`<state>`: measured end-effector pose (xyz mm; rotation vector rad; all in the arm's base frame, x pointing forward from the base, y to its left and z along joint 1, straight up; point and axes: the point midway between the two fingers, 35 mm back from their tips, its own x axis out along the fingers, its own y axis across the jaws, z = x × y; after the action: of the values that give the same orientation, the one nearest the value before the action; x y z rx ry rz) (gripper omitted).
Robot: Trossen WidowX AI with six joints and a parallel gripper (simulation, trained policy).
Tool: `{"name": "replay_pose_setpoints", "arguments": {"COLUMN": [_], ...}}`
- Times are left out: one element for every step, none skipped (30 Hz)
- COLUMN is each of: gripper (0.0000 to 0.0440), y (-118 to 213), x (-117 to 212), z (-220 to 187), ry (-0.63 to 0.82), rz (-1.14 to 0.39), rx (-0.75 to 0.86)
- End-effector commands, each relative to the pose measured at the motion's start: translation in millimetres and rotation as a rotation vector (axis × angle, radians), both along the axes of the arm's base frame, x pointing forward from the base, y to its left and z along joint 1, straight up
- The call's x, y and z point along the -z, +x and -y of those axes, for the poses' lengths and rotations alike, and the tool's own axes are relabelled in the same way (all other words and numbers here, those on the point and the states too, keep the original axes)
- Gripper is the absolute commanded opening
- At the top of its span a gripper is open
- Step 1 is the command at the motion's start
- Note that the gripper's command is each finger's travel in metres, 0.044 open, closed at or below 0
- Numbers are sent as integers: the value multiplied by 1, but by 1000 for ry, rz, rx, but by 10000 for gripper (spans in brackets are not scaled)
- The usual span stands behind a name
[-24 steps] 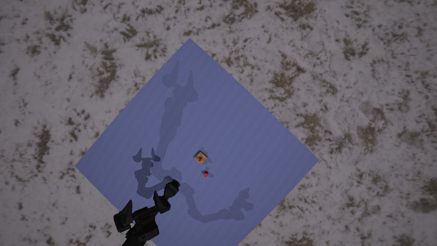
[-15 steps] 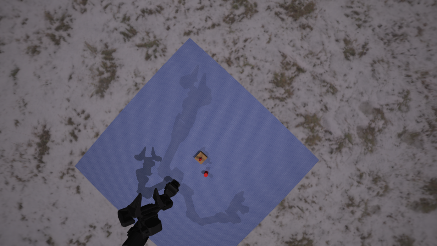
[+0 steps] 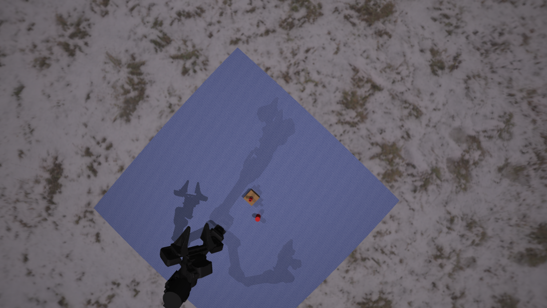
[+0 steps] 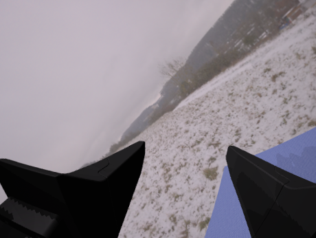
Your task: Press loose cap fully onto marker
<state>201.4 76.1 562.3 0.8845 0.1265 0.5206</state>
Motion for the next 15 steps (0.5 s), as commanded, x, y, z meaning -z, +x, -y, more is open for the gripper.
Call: {"name": "replay_pose_setpoints", "arguments": {"gripper": [293, 296, 298, 301, 303, 306, 308, 310, 312, 314, 316, 318, 320, 322, 324], "y": [6, 7, 8, 9, 11, 12, 13, 14, 16, 17, 18, 19, 20, 21, 22], "x": [13, 16, 19, 23, 26, 29, 32, 35, 39, 42, 45, 48, 52, 55, 58], "z": [0, 0, 0, 0, 0, 0, 1, 1, 1, 1, 2, 2, 2, 3, 3], "ry": [-18, -23, -27, -32, -36, -40, -44, -48, -53, -57, -60, -64, -68, -72, -75], "rz": [-46, -59, -71, -83, -95, -108, -120, -132, -144, -156, -168, -181, -193, -205, -217], "rx": [-5, -5, -6, -6, -6, -6, -7, -7, -7, -7, -7, -6, -6, -6, -6]}}
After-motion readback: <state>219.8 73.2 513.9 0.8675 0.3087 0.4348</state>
